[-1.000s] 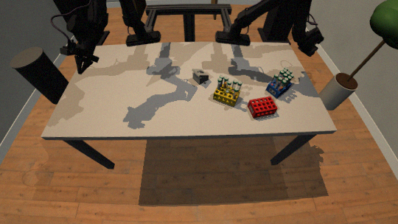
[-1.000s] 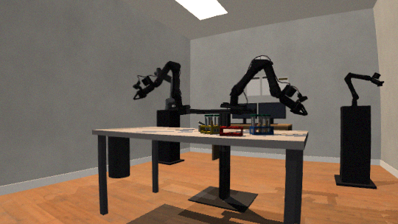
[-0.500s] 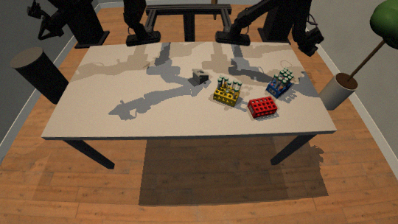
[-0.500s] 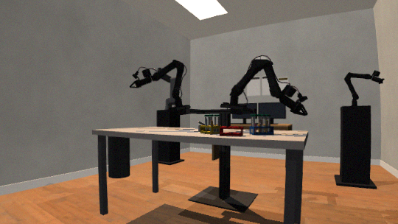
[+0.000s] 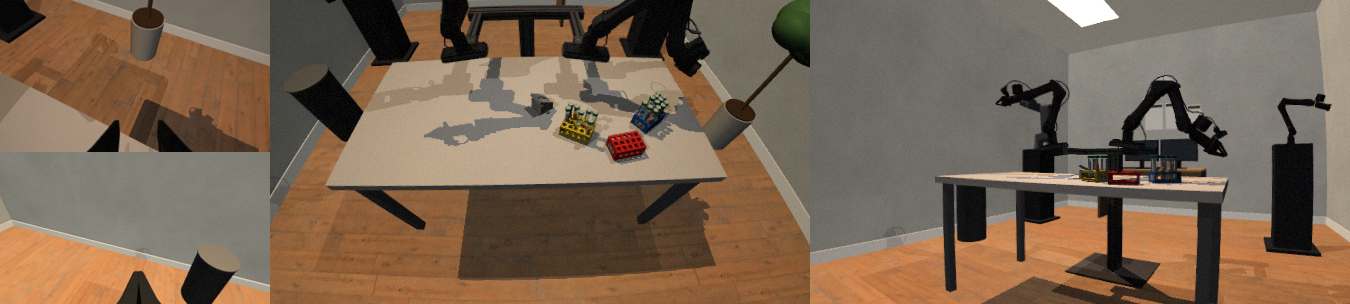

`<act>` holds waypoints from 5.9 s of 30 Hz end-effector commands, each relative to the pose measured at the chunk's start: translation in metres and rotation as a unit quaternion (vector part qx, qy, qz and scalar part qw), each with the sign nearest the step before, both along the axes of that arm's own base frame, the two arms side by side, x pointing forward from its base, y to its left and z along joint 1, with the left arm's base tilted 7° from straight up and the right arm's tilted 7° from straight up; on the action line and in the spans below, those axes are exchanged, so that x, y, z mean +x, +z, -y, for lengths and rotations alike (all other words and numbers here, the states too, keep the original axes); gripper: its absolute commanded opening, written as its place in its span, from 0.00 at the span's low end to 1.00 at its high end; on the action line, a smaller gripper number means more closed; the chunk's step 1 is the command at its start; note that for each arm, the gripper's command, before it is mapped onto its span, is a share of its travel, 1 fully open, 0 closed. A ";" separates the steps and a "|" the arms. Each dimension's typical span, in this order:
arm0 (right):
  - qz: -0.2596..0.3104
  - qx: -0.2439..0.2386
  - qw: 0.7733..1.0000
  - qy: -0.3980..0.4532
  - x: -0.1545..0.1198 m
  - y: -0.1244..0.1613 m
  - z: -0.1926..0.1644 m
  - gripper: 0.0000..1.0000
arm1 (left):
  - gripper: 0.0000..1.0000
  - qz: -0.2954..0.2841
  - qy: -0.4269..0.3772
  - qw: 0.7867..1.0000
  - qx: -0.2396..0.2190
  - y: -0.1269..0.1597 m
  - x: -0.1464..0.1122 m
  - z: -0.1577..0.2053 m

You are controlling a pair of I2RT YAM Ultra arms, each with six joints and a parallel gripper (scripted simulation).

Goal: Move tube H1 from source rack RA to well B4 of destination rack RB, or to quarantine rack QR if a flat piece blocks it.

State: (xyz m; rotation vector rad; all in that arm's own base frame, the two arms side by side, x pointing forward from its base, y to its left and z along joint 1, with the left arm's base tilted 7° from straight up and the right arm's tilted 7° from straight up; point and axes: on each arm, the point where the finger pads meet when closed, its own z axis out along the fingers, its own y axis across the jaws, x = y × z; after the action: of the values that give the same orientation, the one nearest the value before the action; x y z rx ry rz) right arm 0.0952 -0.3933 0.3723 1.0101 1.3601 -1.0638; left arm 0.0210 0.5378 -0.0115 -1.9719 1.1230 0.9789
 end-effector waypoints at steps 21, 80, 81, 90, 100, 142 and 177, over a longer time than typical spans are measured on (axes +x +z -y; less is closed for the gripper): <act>0.033 -0.057 0.990 -0.122 -0.097 0.081 -0.029 0.00 | 0.30 0.001 0.002 1.000 0.011 0.009 -0.001 -0.004; 0.033 -0.058 0.990 -0.124 -0.098 0.082 -0.029 0.00 | 0.30 -0.010 -0.049 0.999 0.000 0.102 0.034 0.007; 0.033 -0.058 0.990 -0.124 -0.098 0.082 -0.029 0.00 | 0.30 -0.020 -0.066 0.998 -0.010 0.103 0.039 0.009; 0.033 -0.058 0.990 -0.124 -0.098 0.082 -0.029 0.00 | 0.30 -0.026 -0.102 0.994 -0.033 0.107 0.072 0.022; 0.033 -0.058 0.990 -0.124 -0.098 0.082 -0.029 0.00 | 0.30 -0.060 -0.206 0.973 -0.089 0.107 0.119 0.046; 0.033 -0.058 0.990 -0.124 -0.098 0.082 -0.029 0.00 | 0.30 -0.153 -0.441 0.859 -0.211 0.100 0.246 0.175; 0.033 -0.058 0.990 -0.124 -0.098 0.082 -0.029 0.00 | 0.30 -0.246 -0.624 0.681 -0.294 0.086 0.293 0.318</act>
State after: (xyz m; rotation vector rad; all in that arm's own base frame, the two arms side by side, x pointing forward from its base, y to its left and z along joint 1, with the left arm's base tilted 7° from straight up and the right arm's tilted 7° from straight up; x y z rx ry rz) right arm 0.0041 -0.3766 0.4349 1.1369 1.1651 -1.2474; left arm 0.3057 0.2367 0.0543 -0.8284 2.7530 0.3501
